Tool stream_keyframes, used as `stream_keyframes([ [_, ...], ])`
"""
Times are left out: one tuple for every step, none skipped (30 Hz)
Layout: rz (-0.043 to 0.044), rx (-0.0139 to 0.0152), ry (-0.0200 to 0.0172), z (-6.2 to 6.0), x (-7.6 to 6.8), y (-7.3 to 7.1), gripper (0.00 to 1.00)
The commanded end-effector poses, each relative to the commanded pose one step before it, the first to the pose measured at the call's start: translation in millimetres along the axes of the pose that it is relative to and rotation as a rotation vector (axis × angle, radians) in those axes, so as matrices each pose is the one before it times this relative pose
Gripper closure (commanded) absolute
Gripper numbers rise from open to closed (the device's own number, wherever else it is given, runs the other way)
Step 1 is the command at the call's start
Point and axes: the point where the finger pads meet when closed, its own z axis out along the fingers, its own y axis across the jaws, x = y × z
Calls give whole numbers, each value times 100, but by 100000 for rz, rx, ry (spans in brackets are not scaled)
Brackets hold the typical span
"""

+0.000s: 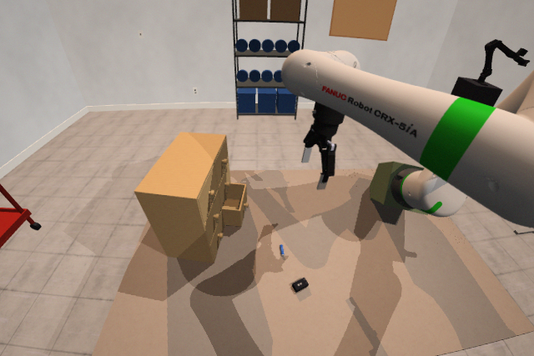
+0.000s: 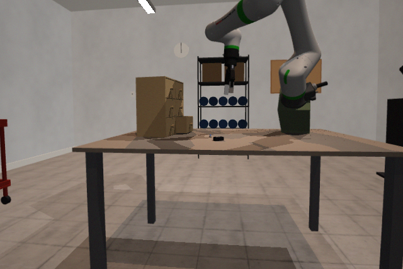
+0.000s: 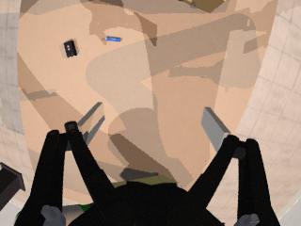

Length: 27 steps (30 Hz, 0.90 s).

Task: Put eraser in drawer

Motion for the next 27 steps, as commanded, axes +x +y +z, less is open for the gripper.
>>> stream_keyframes([
  [26551,-3973,7712,997,830,252,0],
  [3252,-541,3528,250,191,14,0],
  [1097,-191,3383,286,193,0,0],
  [5,-10,3135,305,199,3,0],
  [0,-1,3330,333,200,2,0],
  [-8,16,3476,358,196,-1,0],
  [0,-2,3591,372,191,2,0],
  [0,0,0,0,0,0,0],
  [0,0,0,0,0,0,0],
  [8,-22,3668,383,183,5,0],
  [-7,18,3677,399,166,-1,0],
  [-6,17,3701,407,152,-1,0],
  [0,-2,3719,411,139,2,0],
  [6,-24,3722,412,126,6,0],
  [-4,14,3674,418,106,-1,0],
  [-5,26,3528,407,85,-2,0],
  [1,-8,3427,392,72,3,0],
  [2,-30,3311,377,60,6,0],
  [-4,50,3106,368,34,-7,0],
  [1,-19,3042,351,31,5,0],
  [-1,5,2901,339,17,0,0],
  [1,26,2769,327,3,-3,0],
  [-3,-47,2712,309,6,9,0],
  [6,63,2528,304,-20,-10,0],
  [0,0,0,0,0,0,0],
  [0,0,0,0,0,0,0],
  [-9,-69,2517,283,-5,13,0],
])
